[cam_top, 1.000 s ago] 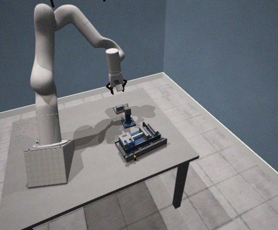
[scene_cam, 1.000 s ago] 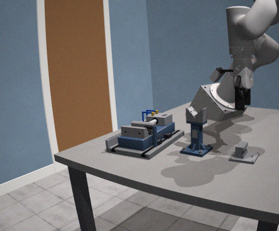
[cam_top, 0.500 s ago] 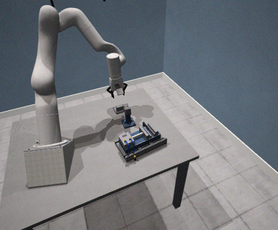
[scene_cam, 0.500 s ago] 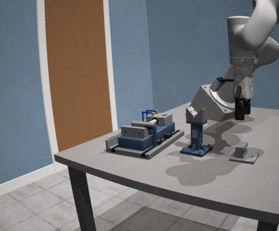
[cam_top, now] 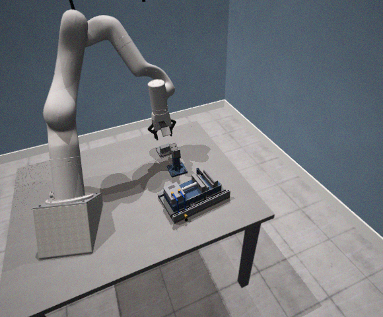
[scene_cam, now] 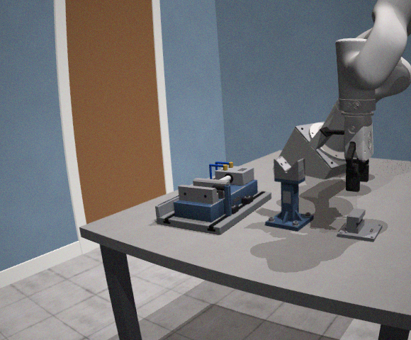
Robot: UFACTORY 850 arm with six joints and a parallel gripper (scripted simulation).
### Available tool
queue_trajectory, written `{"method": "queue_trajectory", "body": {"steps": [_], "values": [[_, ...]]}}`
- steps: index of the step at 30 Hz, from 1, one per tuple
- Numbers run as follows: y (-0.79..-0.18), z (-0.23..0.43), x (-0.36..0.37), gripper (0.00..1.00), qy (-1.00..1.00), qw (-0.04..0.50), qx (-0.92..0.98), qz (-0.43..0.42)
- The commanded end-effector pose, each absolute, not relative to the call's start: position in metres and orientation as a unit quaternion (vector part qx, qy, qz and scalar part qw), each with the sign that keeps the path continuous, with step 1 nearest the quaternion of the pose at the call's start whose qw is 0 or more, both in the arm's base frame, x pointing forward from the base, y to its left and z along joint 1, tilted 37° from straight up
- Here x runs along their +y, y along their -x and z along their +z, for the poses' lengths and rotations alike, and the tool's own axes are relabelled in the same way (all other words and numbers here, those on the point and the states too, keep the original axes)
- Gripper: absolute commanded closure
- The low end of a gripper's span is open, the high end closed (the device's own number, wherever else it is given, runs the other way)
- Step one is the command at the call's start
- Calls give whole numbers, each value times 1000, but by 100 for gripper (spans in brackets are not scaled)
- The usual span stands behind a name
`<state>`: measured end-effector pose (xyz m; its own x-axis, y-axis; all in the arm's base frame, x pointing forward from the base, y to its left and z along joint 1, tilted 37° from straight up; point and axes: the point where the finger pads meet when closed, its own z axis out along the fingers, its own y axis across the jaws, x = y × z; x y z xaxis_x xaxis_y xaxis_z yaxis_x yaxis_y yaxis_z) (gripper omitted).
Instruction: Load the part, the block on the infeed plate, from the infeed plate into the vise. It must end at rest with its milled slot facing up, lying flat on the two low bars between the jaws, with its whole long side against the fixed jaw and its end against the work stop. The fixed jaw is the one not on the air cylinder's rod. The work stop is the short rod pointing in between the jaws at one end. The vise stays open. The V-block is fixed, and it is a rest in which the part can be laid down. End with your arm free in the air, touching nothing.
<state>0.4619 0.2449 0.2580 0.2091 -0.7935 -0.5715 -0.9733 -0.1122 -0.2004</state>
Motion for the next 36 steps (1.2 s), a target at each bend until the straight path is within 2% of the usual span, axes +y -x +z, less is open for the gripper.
{"method": "queue_trajectory", "body": {"steps": [1, 36], "values": [[-464, 251, 250, 11, 727, 275, 607, 163], [-469, 206, 285, 11, 727, 275, 607, 163]]}}
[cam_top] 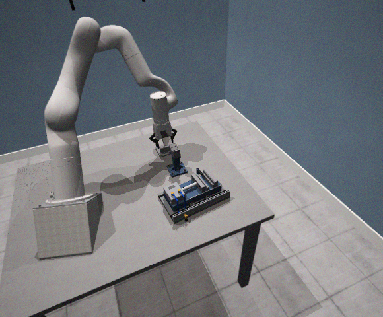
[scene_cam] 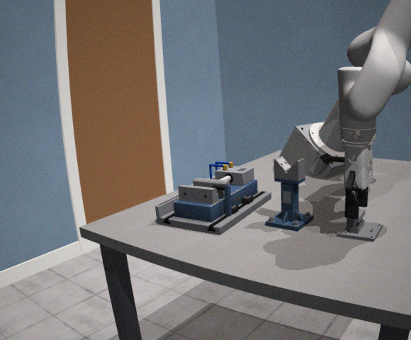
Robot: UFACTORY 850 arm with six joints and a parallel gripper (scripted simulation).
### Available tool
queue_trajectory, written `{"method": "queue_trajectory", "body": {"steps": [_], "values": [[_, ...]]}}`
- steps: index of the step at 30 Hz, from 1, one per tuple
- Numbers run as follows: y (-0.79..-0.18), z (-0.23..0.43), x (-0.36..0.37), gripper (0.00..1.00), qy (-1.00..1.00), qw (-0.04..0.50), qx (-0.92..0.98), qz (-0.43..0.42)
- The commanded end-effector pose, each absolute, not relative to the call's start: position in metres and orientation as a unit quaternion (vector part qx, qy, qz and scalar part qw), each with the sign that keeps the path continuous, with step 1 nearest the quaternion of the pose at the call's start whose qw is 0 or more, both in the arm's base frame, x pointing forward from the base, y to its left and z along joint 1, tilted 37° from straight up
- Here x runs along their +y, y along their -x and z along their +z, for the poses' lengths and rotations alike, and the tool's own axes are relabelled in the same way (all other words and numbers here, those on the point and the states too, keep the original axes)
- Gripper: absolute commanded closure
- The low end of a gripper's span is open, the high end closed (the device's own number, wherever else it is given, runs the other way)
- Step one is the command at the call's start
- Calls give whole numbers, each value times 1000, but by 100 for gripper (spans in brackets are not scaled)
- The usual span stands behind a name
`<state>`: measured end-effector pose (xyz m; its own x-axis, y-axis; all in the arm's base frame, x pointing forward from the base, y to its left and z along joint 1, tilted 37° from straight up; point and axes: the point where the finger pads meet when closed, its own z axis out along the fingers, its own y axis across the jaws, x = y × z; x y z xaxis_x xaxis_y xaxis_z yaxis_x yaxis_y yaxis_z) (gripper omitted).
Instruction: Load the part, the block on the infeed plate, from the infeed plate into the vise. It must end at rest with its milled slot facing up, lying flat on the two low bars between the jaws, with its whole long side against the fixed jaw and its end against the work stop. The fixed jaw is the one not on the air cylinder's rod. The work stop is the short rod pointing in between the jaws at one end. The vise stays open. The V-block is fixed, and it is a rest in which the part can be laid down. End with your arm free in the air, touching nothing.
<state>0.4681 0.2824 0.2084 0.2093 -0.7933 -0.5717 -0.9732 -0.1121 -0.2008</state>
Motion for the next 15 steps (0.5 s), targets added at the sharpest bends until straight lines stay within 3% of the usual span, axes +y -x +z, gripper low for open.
{"method": "queue_trajectory", "body": {"steps": [1, 15], "values": [[-469, 205, 285, 11, 727, 275, 607, 163], [-470, 196, 292, 11, 727, 275, 607, 163]]}}
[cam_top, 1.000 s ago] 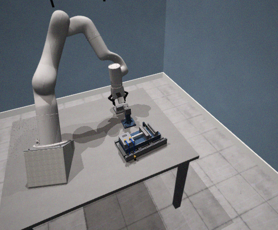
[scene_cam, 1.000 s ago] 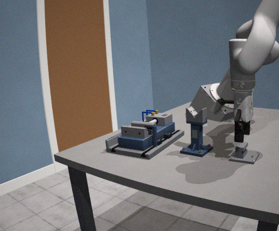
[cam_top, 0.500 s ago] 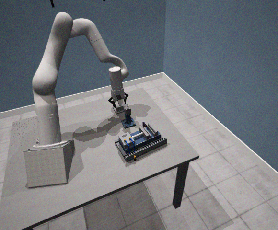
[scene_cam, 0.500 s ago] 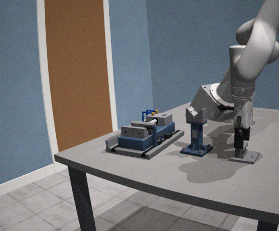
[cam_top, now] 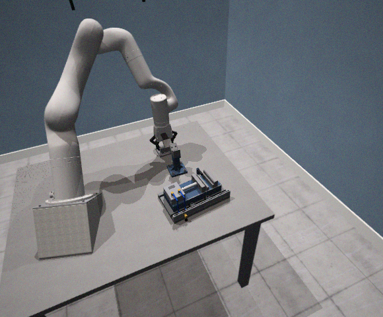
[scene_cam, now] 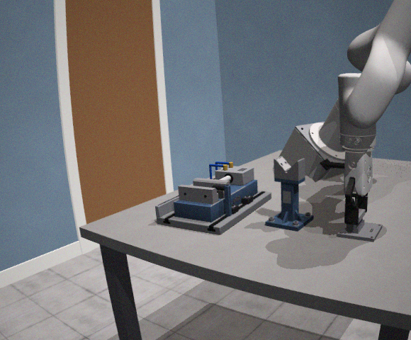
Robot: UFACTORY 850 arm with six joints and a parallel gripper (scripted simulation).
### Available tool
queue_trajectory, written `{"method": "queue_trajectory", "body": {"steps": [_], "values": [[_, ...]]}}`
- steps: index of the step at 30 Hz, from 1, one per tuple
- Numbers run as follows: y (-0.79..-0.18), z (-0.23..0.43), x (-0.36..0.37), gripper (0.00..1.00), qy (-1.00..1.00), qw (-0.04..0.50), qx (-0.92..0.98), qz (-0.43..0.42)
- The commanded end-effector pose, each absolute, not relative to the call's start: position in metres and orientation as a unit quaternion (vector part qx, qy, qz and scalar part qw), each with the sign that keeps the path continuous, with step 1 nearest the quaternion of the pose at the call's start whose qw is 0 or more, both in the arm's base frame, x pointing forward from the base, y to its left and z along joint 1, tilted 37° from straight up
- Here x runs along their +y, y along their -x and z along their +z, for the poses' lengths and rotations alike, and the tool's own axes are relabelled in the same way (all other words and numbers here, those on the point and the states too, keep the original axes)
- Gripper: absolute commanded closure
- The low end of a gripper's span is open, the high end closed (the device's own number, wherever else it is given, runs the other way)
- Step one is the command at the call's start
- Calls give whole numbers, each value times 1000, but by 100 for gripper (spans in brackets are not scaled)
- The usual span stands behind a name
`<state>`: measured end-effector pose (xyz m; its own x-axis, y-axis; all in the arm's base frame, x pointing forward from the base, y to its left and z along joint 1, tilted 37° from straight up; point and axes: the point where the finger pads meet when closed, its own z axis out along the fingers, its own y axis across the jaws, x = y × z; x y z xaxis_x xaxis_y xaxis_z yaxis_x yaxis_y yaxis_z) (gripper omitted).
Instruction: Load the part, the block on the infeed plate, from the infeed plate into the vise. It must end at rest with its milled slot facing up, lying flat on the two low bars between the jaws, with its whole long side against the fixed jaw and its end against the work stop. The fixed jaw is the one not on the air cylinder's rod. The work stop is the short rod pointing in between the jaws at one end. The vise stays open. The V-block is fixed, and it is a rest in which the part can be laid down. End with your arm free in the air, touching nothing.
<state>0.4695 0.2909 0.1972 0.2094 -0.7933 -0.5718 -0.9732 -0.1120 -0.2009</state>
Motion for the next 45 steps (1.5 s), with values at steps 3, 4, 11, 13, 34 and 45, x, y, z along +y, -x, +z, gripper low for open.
{"method": "queue_trajectory", "body": {"steps": [3, 4, 11, 13, 34, 45], "values": [[-471, 195, 293, 11, 727, 275, 607, 163], [-471, 195, 293, 11, 727, 275, 607, 163], [-471, 193, 295, 11, 727, 275, 607, 163], [-471, 192, 295, 11, 727, 275, 607, 163], [-471, 191, 296, 11, 727, 275, 607, 163], [-471, 191, 296, 100, 727, 275, 607, 163]]}}
